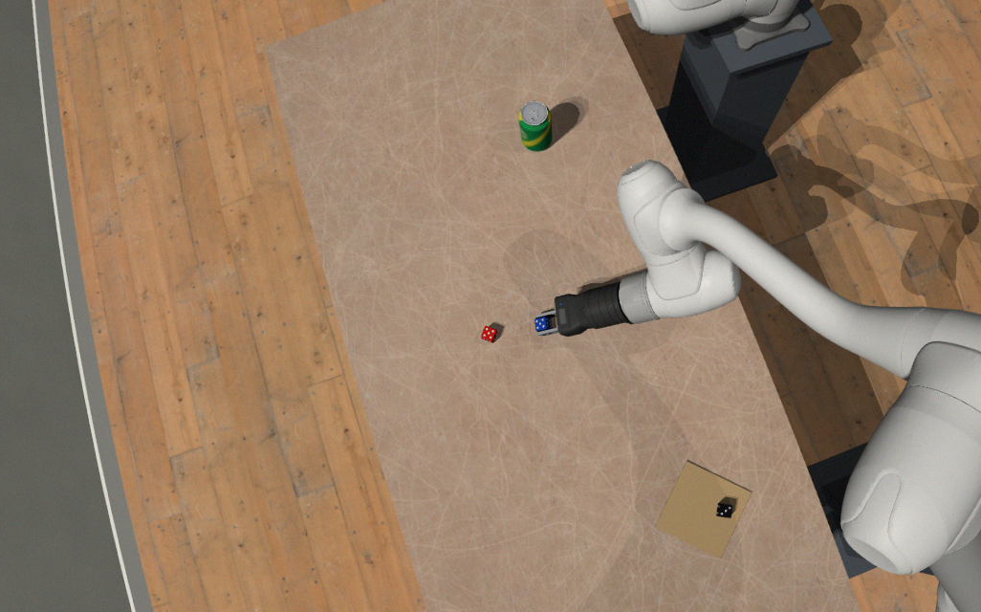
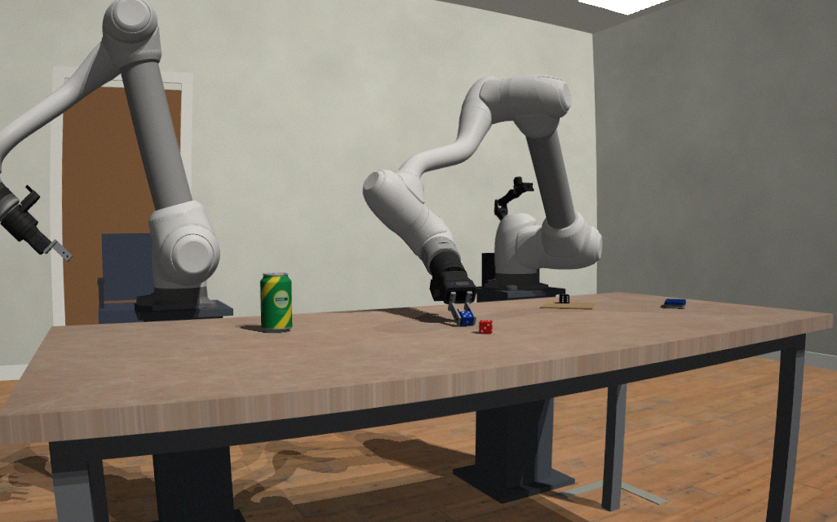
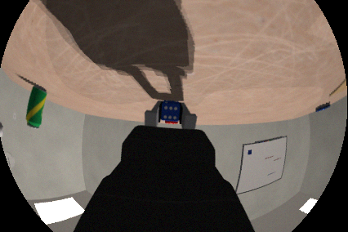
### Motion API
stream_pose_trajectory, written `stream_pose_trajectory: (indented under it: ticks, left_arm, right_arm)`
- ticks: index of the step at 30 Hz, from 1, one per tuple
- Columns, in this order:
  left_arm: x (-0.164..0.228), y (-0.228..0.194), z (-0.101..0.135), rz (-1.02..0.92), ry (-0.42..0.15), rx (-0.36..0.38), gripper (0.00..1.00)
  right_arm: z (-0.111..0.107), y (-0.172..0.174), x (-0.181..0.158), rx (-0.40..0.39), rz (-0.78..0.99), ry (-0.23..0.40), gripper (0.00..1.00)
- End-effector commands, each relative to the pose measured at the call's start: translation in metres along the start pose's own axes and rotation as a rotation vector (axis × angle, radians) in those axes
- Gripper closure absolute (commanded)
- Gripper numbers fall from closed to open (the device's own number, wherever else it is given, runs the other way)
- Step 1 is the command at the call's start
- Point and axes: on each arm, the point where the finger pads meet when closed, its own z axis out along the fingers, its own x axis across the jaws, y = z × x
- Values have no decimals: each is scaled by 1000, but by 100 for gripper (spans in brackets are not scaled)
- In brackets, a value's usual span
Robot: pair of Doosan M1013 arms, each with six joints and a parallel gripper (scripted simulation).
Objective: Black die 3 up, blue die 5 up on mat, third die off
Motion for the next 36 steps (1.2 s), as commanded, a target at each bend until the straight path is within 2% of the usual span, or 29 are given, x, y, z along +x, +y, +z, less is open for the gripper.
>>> stream_pose_trajectory:
  ticks: [1, 2, 4, 5, 7, 8, 10, 11, 36]
  left_arm:
    - [0, 1, 0, -1, 0, -1, 45]
    - [0, 1, 0, -1, 0, -1, 39]
    - [0, 1, 0, -1, 0, -1, 39]
    - [0, 1, 0, -1, 0, -1, 33]
    - [0, 1, 0, -1, 0, -1, 33]
    - [0, 1, 0, -1, 0, -1, 27]
    - [0, 1, 0, -1, 0, -1, 27]
    - [0, 1, 0, -1, 0, -1, 21]
    - [0, 1, 0, -1, 0, -1, 21]
  right_arm:
    - [0, 0, 0, -1, 0, 0, 0]
    - [0, 0, 0, -1, 0, 0, 0]
    - [0, 0, 0, -1, 0, 0, 0]
    - [0, 0, 0, -1, 0, 0, 0]
    - [0, 0, 0, -1, 0, 0, 0]
    - [0, 0, 0, -1, 0, 0, 0]
    - [0, 0, 0, -1, 0, 0, 0]
    - [0, 0, 0, -1, 0, 0, 0]
    - [0, 0, 0, -1, 0, 0, 0]
